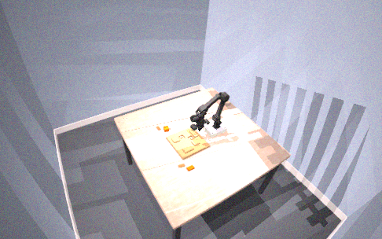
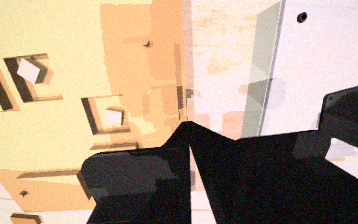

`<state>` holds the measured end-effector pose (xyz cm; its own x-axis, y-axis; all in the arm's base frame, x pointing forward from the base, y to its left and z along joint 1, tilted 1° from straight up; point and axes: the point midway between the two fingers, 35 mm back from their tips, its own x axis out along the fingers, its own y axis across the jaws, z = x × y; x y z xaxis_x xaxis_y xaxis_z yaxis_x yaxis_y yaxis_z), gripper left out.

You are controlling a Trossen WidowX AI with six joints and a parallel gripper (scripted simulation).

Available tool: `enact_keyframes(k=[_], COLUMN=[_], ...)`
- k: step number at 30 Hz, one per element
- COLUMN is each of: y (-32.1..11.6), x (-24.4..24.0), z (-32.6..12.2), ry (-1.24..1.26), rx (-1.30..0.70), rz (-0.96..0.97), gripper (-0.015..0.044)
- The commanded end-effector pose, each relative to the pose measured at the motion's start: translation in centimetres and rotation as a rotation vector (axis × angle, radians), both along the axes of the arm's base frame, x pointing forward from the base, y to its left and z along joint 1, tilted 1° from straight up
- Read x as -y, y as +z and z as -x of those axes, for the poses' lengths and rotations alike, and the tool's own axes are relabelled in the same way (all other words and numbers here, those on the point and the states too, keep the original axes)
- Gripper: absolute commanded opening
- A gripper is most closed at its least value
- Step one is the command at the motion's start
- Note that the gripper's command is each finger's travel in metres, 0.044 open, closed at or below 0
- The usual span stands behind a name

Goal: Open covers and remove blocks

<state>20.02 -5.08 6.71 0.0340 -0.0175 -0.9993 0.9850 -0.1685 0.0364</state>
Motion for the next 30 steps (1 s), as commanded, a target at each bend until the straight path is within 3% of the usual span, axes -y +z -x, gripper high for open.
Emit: enact_keyframes(k=[1, 30], y=[-0.5, -3.4], x=[-0.1, -0.1], z=[0.0, 0.0], ry=[-0.004, -0.004], rx=[-0.003, -0.003], rz=[-0.006, -0.006], gripper=[0.0, 0.0])
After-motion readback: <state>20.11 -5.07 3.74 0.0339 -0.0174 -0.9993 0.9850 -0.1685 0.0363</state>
